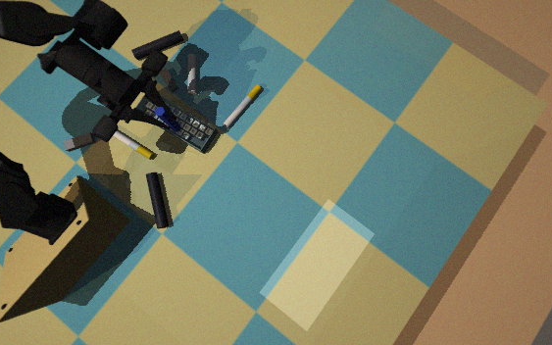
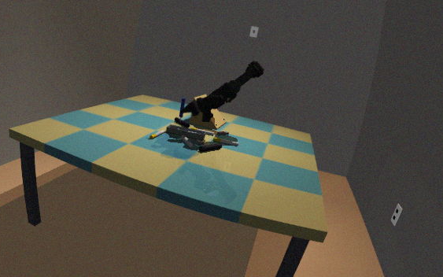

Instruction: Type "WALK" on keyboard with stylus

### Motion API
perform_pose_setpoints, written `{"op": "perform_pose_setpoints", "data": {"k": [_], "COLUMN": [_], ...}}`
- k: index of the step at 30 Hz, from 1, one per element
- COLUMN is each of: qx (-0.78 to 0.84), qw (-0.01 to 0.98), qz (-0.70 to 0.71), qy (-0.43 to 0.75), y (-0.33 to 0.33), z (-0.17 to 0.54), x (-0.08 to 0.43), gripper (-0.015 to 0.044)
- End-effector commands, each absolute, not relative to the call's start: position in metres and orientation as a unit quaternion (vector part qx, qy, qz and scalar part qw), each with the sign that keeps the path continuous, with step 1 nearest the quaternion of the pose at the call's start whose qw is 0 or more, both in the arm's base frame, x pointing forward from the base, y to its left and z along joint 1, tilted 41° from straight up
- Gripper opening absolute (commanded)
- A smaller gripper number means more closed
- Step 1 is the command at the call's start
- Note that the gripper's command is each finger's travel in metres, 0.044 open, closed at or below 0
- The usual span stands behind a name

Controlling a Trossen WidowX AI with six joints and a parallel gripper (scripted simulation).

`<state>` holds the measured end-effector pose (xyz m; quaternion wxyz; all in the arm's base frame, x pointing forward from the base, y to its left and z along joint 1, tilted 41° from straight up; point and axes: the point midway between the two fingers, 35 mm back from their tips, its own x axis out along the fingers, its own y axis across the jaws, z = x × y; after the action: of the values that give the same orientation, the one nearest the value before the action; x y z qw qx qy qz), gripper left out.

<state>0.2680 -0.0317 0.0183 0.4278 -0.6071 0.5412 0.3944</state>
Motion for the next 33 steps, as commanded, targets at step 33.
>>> {"op": "perform_pose_setpoints", "data": {"k": [33], "qx": [-0.610], "qw": [0.428], "qz": [0.392], "qy": [0.539], "y": [-0.048], "z": [-0.015], "x": [0.307], "gripper": [0.0000]}}
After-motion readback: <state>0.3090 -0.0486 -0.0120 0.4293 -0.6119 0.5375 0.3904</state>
